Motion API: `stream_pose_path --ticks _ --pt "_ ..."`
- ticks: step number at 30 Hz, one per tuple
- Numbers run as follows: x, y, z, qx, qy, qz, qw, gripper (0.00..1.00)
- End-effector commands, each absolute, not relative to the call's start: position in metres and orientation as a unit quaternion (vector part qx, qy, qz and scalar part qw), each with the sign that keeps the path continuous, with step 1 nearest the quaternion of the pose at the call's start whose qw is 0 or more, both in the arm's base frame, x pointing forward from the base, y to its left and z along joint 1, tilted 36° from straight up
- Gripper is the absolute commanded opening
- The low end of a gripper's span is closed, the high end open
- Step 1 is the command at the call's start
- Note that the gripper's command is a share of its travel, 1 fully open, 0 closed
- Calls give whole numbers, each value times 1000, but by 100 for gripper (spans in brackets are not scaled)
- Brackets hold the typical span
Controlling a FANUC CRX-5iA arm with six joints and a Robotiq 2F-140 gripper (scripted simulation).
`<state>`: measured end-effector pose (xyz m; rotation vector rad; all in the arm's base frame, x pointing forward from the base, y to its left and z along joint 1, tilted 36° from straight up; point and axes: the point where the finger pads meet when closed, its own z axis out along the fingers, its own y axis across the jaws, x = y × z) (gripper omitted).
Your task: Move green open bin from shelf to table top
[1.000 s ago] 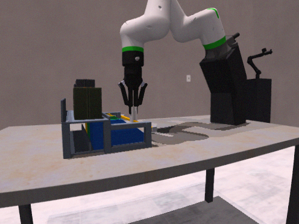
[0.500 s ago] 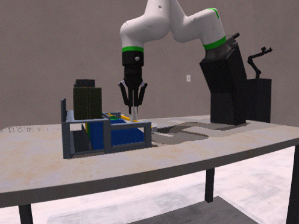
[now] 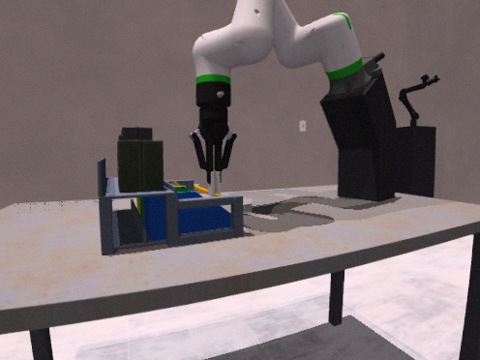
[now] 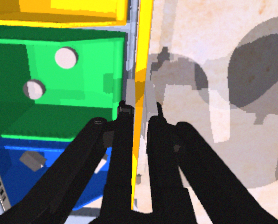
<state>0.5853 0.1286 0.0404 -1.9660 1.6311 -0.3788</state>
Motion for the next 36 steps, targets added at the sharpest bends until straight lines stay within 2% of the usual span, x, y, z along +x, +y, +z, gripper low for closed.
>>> stream_pose_path --ticks 1,36 --pt "585 129 41 -732 607 -141 276 0" --pt "580 126 49 -732 607 -141 276 0"
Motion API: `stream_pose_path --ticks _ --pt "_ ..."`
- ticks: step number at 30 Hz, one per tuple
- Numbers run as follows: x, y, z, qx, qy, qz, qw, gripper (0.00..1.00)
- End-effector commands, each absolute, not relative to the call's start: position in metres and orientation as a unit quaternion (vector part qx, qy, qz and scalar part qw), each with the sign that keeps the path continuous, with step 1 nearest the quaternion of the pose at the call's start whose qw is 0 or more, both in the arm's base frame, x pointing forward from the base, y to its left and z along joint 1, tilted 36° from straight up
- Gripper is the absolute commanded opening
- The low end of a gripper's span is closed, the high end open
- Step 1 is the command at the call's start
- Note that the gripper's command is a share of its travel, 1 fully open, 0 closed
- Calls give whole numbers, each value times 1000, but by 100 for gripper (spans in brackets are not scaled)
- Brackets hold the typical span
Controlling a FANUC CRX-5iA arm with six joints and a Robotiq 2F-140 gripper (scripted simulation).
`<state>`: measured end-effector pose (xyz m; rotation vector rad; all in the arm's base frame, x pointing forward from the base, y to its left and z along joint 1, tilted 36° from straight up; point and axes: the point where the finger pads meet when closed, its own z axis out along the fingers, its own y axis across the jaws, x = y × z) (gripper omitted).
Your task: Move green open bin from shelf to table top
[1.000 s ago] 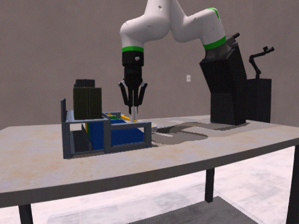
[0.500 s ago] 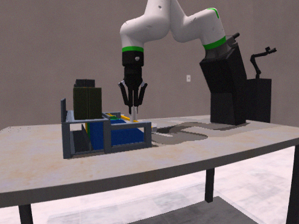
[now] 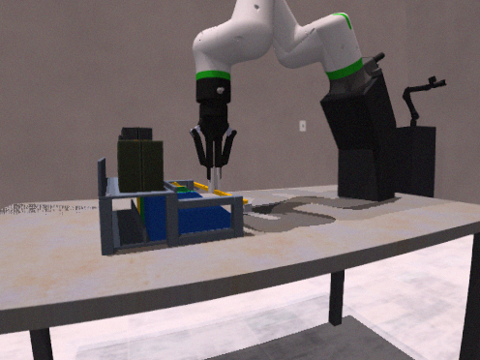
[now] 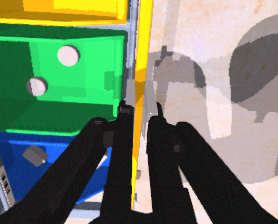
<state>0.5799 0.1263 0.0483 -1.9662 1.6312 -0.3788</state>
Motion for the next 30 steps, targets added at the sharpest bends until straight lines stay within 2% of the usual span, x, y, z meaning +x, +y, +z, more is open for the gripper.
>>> stream_pose_path --ticks 1,30 --pt "580 126 49 -732 607 -141 276 0" --pt "564 119 73 -732 607 -141 276 0"
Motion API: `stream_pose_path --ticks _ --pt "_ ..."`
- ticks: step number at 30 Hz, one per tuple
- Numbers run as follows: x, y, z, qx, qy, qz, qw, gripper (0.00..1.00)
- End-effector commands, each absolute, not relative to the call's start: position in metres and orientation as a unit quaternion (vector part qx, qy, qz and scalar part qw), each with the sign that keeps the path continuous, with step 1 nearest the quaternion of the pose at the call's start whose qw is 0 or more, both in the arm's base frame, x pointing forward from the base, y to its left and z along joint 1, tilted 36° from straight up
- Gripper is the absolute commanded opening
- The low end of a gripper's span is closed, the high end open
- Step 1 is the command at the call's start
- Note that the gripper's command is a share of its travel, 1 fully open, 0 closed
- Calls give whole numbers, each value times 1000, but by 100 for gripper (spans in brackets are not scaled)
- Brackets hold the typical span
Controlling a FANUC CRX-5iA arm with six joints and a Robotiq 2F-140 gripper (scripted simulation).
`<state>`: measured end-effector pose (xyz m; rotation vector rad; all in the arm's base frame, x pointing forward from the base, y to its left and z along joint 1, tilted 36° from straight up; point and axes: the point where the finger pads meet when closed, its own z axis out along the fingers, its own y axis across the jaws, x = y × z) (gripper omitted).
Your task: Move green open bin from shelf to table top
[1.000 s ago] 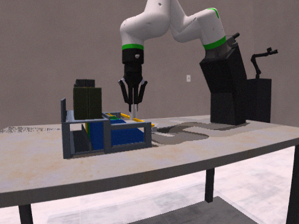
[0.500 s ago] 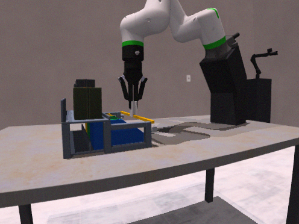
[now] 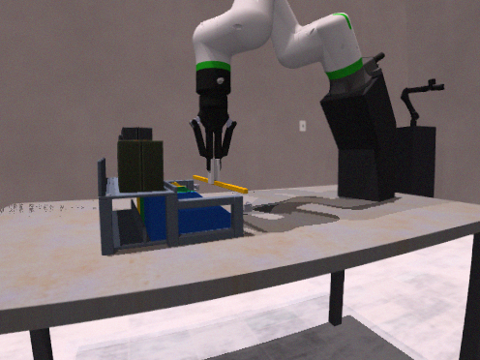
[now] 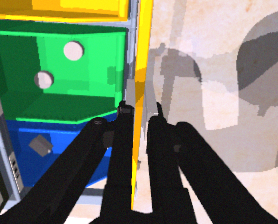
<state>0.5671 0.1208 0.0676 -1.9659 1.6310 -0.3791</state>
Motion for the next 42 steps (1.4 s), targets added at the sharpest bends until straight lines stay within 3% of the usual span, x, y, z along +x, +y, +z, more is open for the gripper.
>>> stream_pose_path --ticks 1,29,34,42 --pt "564 119 73 -732 607 -141 276 0" --pt "565 120 71 -732 607 -141 276 0" --pt "533 115 48 -732 607 -141 276 0" --pt "533 115 48 -732 607 -141 276 0"
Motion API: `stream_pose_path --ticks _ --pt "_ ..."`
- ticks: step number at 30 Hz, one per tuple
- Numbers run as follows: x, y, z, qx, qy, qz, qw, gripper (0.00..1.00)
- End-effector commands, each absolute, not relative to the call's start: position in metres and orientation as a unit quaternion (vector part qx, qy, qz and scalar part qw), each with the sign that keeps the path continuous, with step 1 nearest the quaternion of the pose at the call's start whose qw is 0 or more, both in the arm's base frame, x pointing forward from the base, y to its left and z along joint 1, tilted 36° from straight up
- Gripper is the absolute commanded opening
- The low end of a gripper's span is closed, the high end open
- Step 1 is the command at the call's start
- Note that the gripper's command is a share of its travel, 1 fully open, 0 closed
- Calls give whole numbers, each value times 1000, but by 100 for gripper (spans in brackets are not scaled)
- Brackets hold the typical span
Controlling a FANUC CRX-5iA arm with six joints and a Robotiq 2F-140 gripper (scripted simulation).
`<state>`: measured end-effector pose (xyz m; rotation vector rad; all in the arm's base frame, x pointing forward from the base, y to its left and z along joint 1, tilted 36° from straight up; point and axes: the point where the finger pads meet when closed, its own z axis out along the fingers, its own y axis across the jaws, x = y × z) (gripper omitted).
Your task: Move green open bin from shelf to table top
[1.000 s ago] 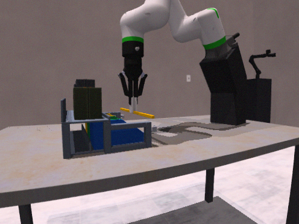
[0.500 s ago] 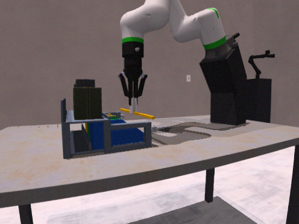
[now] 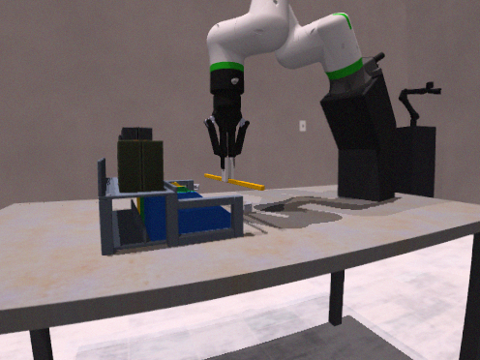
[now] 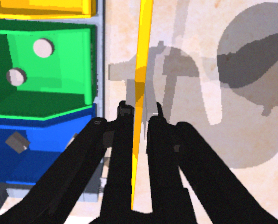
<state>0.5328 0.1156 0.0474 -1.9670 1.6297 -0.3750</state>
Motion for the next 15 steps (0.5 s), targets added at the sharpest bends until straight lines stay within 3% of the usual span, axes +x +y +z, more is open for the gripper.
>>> stream_pose_path --ticks 1,15 --pt "533 115 48 -732 607 -141 276 0" --pt "501 111 24 -732 607 -141 276 0"
